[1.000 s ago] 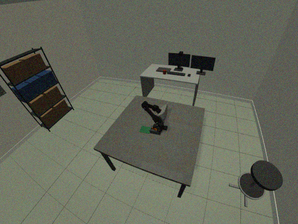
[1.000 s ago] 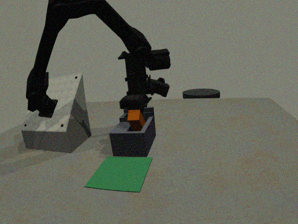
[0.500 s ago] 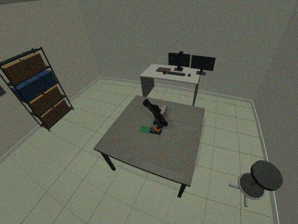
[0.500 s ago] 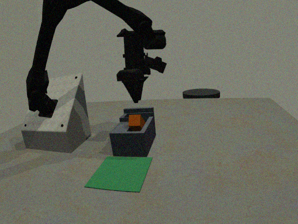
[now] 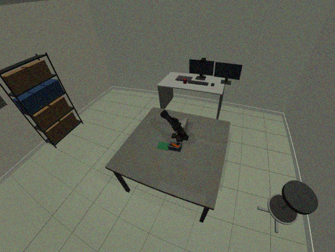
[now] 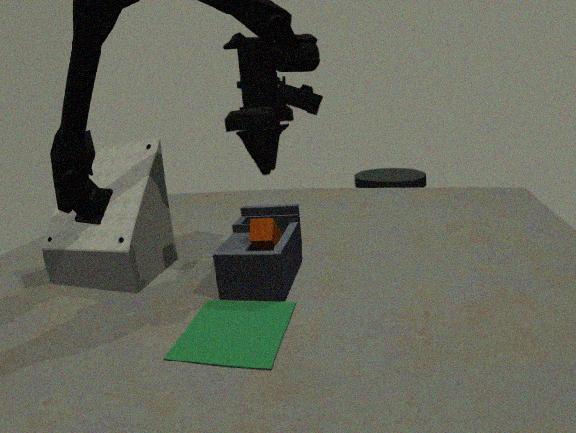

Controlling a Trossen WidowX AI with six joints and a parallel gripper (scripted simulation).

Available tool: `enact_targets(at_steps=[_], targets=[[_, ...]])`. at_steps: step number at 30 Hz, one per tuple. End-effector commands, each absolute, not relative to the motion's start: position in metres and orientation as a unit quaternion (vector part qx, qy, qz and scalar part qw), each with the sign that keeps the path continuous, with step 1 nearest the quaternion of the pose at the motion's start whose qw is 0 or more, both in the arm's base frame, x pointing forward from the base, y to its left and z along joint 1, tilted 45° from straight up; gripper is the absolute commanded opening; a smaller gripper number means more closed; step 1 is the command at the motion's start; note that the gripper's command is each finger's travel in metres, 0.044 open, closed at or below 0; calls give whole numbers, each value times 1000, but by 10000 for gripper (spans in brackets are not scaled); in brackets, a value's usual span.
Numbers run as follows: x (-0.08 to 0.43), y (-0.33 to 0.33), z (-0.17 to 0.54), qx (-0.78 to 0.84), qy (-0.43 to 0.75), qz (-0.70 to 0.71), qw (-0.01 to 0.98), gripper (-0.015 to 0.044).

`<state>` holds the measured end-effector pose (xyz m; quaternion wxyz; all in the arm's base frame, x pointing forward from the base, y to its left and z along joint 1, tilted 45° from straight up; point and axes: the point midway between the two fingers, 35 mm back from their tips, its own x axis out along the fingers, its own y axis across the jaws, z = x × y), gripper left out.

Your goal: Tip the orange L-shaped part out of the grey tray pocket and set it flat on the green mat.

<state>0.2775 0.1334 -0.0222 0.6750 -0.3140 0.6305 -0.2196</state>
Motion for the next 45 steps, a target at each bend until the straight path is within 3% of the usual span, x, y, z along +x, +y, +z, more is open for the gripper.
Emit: enact_targets(at_steps=[1, 25, 27, 29, 36, 42, 45], targets=[[277, 133, -23, -315, 631, -219, 675, 180], [277, 133, -23, -315, 631, -219, 675, 180], [278, 132, -21, -298, 625, -235, 682, 233], [280, 128, -16, -257, 611, -272, 698, 280], [289, 104, 11, 1, 480, -470, 741, 280], [294, 82, 34, 228, 311, -598, 702, 280], [294, 79, 37, 252, 290, -609, 694, 280]])
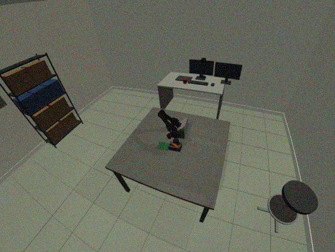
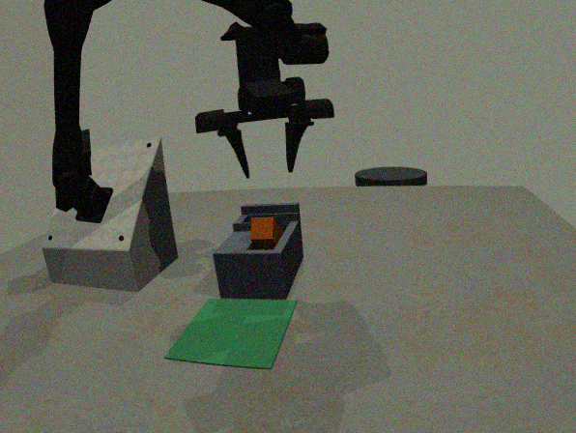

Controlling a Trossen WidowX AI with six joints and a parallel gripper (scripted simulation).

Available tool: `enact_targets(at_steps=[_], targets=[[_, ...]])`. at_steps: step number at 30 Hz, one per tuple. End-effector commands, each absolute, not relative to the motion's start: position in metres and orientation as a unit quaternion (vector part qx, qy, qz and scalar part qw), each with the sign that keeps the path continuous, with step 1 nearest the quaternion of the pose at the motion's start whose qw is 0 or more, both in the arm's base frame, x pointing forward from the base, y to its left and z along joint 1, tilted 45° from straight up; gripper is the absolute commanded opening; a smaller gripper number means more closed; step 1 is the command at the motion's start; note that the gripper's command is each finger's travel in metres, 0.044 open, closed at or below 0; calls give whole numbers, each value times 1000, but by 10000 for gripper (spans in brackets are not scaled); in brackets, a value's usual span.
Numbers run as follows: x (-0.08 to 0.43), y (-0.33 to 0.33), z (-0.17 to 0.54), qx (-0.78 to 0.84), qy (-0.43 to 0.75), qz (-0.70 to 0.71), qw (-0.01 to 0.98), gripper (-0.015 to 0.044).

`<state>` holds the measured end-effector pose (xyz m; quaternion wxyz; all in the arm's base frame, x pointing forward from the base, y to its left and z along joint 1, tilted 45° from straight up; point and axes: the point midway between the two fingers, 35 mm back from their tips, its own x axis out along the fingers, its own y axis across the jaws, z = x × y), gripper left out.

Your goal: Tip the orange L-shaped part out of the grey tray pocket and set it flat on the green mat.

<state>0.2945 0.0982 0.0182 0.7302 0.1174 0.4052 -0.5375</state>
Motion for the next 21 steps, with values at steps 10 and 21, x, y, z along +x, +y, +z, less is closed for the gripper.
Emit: enact_targets(at_steps=[10, 21], targets=[[294, 79, 37, 252, 290, -609, 694, 280], [297, 56, 13, 252, 289, -609, 694, 280]])
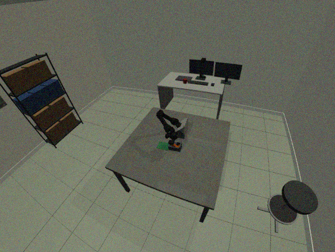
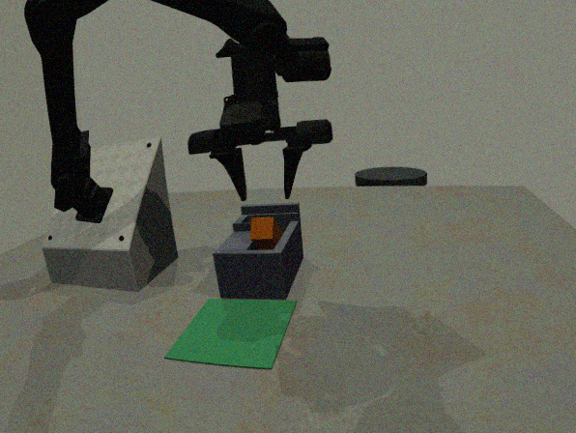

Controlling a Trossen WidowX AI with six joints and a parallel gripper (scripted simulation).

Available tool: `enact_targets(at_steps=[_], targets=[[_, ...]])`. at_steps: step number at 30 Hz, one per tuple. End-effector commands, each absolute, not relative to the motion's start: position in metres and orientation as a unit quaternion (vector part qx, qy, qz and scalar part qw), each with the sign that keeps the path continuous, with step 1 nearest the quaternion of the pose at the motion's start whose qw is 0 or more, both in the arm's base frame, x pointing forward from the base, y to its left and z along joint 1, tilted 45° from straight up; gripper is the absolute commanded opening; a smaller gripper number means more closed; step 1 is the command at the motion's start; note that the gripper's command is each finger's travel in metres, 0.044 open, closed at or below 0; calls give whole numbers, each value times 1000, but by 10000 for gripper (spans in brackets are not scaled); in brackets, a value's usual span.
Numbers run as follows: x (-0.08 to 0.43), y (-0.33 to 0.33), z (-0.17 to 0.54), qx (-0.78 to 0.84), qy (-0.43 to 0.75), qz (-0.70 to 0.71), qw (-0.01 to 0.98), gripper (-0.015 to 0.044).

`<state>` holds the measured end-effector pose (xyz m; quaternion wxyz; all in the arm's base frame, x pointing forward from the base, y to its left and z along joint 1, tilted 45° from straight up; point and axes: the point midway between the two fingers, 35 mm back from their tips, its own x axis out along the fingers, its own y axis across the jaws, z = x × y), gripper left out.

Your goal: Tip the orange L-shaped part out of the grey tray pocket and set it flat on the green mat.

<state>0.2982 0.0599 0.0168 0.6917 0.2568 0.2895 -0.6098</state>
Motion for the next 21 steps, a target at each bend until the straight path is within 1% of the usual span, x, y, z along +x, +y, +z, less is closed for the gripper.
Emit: enact_targets(at_steps=[1, 21], targets=[[297, 55, 12, 252, 289, -609, 694, 280], [301, 34, -10, 252, 289, -609, 694, 280]])
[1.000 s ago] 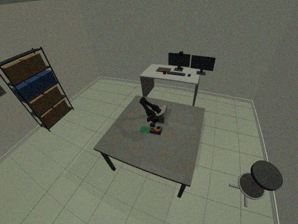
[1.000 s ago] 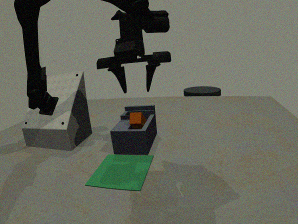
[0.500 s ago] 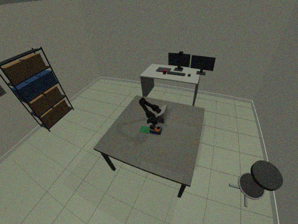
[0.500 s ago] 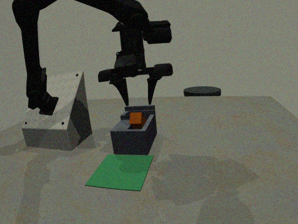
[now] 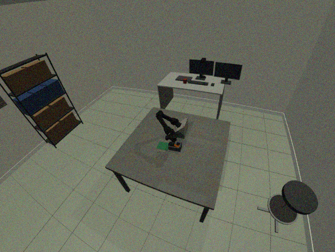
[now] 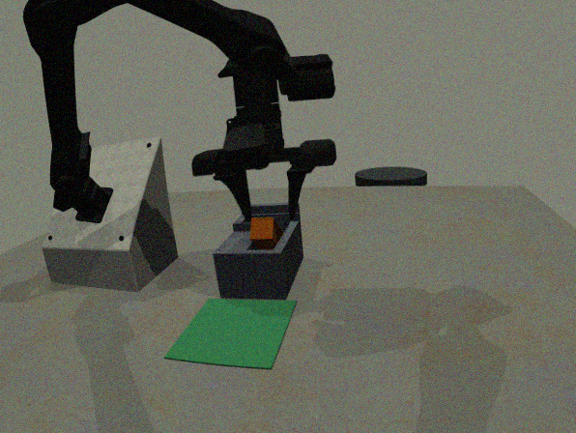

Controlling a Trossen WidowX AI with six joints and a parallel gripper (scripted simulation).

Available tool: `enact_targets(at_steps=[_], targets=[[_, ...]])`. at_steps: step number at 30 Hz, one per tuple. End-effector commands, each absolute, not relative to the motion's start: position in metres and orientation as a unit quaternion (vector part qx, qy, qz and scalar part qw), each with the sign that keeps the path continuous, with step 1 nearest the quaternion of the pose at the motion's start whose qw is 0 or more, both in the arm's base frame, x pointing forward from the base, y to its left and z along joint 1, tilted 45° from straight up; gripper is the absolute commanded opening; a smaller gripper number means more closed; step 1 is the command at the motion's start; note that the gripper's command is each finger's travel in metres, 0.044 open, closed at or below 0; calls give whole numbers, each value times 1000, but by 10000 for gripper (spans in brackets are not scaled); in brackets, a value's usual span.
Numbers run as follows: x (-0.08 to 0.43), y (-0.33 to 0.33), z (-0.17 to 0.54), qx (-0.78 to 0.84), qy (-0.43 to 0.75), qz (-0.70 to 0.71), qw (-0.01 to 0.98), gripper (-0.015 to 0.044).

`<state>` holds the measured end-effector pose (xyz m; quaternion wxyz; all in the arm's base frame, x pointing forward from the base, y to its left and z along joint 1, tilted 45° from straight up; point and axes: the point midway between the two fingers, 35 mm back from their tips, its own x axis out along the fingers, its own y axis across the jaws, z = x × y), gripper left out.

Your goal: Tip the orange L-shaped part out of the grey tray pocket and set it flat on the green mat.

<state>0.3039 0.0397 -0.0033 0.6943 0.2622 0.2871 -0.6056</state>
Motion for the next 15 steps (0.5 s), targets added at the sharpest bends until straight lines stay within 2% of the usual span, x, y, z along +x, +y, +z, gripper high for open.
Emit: enact_targets(at_steps=[1, 14, 15], targets=[[301, 32, -11, 252, 289, -609, 694, 280], [301, 23, -19, 252, 288, -609, 694, 280], [304, 26, -16, 260, 287, -607, 694, 254]])
